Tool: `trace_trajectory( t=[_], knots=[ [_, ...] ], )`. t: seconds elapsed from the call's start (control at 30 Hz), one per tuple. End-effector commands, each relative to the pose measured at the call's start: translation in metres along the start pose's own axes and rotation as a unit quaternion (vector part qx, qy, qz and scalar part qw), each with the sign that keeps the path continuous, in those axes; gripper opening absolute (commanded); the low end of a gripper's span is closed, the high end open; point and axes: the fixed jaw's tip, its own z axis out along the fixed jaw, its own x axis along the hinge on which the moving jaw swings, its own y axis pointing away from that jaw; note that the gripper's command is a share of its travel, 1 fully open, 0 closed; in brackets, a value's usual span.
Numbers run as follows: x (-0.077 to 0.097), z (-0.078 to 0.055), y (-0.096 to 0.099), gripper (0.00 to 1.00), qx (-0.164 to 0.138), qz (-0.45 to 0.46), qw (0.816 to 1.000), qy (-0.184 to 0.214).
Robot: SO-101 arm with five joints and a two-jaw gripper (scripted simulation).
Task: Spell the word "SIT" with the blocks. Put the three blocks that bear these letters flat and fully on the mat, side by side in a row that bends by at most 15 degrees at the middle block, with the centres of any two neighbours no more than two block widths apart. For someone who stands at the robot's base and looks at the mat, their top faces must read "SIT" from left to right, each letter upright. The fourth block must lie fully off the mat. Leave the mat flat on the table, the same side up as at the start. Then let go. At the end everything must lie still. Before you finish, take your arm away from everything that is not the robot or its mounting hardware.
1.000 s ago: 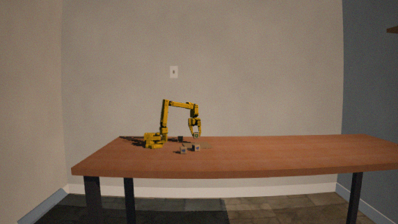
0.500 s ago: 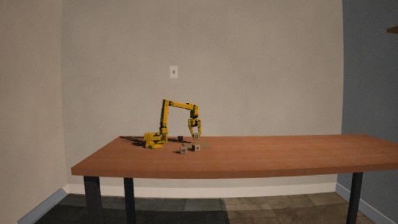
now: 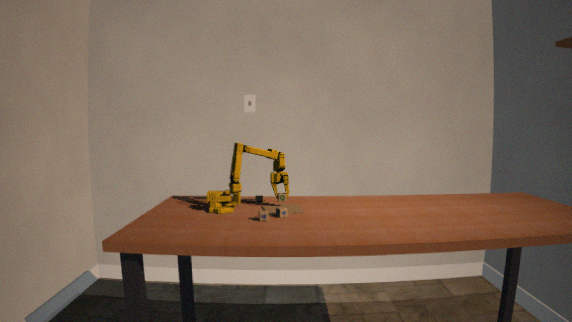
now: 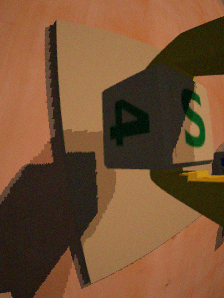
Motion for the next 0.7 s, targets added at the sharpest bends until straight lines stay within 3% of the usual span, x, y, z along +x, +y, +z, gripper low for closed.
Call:
trace_trajectory(
  t=[0.0, 0.67],
  knots=[
    [-0.0018, -0.009, -0.0079, 0.0, 0.033, 0.003, 0.999, -0.009],
    [-0.0021, -0.0008, -0.0084, 0.0, 0.033, 0.003, 0.999, -0.009]
  ],
)
